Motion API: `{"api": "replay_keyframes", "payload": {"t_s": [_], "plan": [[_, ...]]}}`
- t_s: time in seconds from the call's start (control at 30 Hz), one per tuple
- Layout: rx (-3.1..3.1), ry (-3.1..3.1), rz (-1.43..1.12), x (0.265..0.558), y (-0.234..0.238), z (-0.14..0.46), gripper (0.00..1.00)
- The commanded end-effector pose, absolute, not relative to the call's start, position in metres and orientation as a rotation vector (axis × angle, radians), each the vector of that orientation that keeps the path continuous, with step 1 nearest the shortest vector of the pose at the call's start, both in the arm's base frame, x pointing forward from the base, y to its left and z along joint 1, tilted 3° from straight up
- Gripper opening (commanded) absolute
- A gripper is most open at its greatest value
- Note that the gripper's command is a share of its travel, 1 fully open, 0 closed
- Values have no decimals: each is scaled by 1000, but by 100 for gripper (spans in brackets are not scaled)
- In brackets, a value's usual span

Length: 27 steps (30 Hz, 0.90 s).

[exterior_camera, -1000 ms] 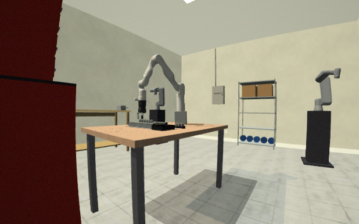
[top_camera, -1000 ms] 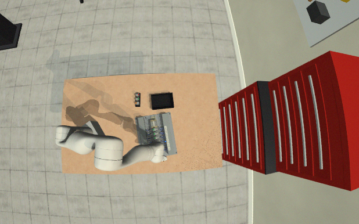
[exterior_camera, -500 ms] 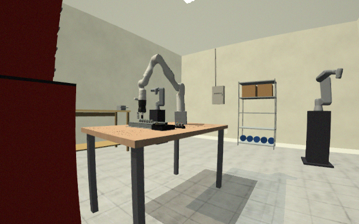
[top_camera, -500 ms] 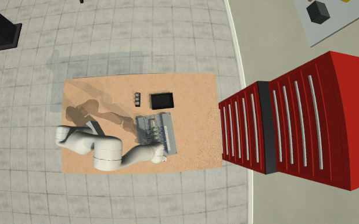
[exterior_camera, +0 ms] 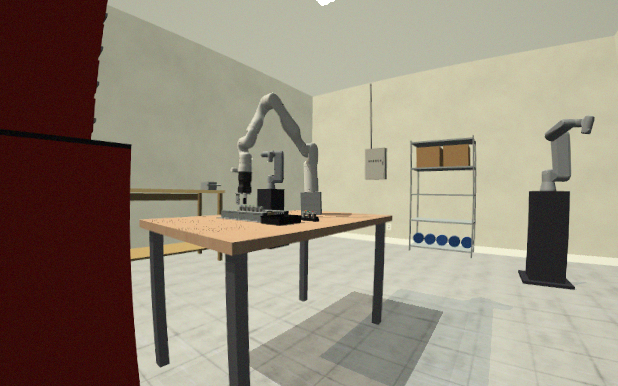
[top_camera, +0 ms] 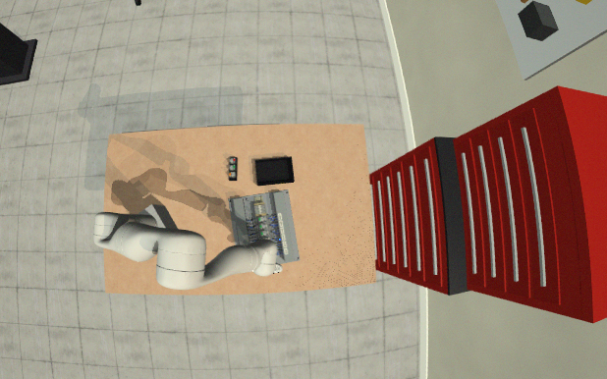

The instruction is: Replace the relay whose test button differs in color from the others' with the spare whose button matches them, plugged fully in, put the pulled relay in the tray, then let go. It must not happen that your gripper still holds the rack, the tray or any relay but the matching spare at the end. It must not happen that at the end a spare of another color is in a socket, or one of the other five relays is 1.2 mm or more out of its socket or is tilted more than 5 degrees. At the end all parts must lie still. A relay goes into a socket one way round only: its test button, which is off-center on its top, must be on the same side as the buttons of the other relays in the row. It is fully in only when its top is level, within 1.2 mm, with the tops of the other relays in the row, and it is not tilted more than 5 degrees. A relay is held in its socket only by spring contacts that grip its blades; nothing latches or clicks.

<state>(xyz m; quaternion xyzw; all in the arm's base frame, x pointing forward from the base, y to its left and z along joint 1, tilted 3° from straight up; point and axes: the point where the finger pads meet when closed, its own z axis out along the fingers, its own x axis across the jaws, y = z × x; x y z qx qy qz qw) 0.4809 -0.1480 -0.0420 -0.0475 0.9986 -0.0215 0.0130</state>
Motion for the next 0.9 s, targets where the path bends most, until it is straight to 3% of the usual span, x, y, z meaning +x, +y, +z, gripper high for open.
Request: {"api": "replay_keyframes", "payload": {"t_s": [0.0,0.87], "plan": [[-147,3110,-67,481,-148,-41,100],[-136,3114,-65,481,-148,-45,100]]}}
